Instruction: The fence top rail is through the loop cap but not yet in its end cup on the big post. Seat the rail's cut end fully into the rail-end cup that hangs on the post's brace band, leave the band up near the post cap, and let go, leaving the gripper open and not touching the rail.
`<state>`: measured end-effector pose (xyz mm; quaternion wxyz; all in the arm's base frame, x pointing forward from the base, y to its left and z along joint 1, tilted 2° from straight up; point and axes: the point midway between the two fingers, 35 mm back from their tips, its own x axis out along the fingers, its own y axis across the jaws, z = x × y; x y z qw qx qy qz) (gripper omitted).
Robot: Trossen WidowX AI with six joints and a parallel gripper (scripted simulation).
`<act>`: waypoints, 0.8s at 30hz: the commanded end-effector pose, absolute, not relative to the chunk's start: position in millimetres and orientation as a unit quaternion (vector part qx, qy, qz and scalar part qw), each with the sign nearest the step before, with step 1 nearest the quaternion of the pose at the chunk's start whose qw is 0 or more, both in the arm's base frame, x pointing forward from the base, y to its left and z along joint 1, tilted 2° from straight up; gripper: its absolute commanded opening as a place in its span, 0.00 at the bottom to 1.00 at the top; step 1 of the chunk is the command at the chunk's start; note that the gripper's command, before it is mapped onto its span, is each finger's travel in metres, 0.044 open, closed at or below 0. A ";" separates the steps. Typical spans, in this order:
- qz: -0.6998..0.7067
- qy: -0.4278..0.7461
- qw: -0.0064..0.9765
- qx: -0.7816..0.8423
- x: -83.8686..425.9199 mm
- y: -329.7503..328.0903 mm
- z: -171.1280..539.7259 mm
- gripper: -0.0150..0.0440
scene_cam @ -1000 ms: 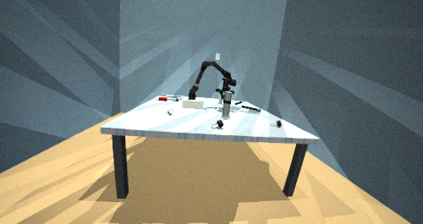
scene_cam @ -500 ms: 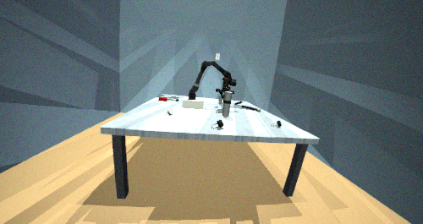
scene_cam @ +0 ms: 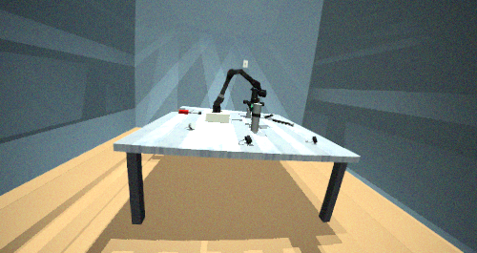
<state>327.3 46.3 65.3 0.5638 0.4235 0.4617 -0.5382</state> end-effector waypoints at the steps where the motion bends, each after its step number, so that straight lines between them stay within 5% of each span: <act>1: -0.538 0.462 0.564 0.424 327.5 45.9 65.4 0.25; 24: -0.538 0.461 0.564 0.423 328.9 32.0 65.5 0.25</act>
